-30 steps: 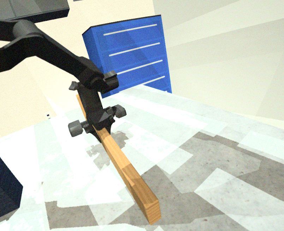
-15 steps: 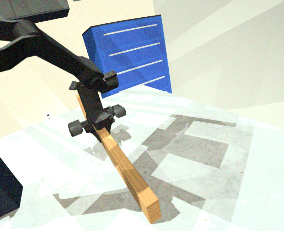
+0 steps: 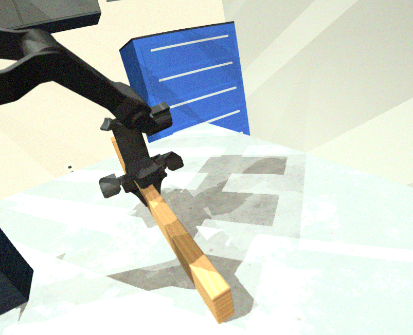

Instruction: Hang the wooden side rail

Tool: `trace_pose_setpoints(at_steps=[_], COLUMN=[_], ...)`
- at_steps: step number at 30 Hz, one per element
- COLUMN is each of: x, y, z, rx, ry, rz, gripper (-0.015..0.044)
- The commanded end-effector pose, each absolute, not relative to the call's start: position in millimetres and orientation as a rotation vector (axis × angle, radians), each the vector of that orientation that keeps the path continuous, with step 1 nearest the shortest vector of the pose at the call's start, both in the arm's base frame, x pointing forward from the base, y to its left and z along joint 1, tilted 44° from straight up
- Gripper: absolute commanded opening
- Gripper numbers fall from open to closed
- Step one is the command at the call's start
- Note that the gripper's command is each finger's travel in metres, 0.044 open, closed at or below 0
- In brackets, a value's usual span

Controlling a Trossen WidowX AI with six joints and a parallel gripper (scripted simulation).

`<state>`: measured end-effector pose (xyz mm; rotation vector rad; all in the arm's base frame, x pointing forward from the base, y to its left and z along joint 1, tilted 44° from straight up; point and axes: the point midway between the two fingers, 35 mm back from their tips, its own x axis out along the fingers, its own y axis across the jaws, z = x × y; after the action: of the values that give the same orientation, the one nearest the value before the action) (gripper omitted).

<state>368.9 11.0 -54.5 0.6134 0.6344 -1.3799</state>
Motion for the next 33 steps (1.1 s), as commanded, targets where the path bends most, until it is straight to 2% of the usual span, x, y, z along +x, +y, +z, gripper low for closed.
trace_pose_setpoints(at_steps=[1,33], x=[369.3,368.6], y=[15.5,18.1], z=[-54.1,-56.2], rx=[0.615,0.615], ry=[0.634,0.634], rz=[-1.371,-1.371], gripper=[0.0,0.0])
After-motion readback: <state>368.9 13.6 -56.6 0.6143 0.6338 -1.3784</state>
